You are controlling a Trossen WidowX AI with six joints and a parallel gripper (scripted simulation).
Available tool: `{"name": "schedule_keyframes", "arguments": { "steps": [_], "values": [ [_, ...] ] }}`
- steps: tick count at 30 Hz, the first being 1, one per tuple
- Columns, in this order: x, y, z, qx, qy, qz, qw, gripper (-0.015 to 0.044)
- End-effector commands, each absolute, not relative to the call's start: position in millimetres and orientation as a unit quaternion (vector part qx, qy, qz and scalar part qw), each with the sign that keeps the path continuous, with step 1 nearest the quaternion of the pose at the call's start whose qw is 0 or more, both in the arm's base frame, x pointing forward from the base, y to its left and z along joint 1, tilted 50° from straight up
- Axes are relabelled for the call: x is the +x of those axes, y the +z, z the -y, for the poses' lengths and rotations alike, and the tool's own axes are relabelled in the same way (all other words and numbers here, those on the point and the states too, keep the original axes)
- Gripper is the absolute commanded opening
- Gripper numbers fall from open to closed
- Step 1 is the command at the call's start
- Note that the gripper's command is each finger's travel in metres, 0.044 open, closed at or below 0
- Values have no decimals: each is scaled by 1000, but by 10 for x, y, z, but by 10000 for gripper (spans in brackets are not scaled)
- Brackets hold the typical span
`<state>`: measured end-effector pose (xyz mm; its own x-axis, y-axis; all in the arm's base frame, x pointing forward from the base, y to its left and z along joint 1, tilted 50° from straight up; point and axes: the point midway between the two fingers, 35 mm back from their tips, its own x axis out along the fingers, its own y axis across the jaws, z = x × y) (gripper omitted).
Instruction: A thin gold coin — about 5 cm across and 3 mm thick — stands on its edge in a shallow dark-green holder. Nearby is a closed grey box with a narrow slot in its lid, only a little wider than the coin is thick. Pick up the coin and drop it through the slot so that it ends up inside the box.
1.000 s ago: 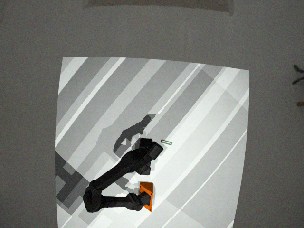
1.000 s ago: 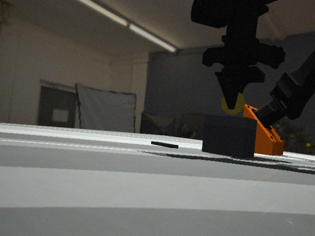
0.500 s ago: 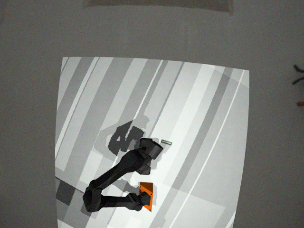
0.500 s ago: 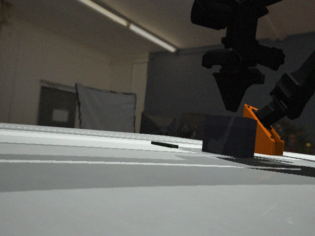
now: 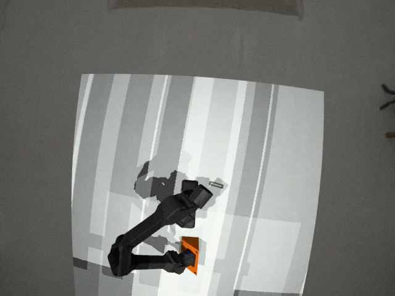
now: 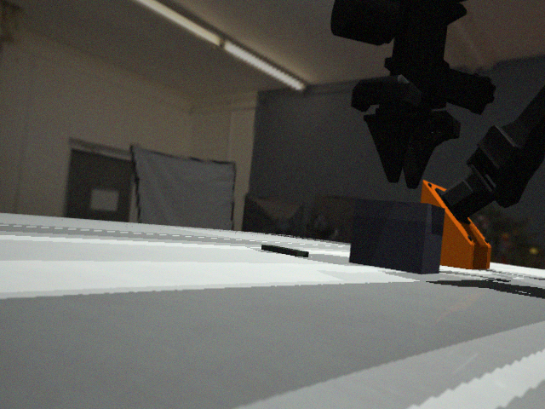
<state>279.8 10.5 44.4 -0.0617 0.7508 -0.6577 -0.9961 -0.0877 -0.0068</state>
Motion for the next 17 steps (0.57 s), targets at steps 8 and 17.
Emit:
{"name": "schedule_keyframes", "arguments": {
  "steps": [8,17],
  "values": [
    [2802,783,268,-261,689,-234,634,440],
    [2802,783,268,-261,689,-234,634,440]
  ]
}}
